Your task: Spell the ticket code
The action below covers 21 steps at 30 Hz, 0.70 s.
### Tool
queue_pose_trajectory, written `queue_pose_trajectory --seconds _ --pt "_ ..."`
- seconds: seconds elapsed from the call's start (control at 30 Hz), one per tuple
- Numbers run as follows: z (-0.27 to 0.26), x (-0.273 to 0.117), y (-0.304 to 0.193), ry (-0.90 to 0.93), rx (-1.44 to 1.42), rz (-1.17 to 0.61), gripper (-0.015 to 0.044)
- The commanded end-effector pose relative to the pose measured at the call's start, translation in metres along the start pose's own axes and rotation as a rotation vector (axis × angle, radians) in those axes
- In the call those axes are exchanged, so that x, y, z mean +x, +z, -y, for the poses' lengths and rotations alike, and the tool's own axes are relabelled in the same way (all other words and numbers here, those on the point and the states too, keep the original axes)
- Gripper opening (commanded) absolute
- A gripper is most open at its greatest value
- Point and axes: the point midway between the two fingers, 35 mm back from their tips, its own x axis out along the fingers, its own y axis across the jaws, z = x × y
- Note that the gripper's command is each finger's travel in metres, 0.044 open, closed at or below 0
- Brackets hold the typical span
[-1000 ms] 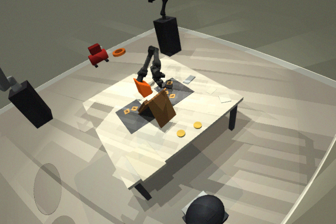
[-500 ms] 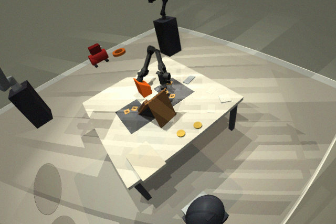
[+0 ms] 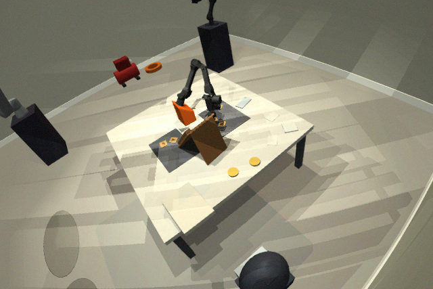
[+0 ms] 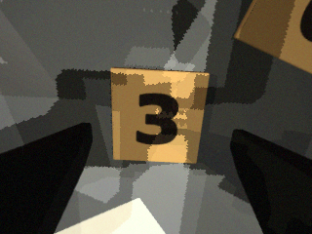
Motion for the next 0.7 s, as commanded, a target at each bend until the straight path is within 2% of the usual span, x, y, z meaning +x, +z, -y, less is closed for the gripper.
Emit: queue_pose_trajectory --seconds 0.0,0.67 --pt "-0.002 0.01 -0.004 0.002 0.01 -0.009 0.034" --pt "-0.002 0.022 -0.004 0.003 0.01 -0.009 0.034"
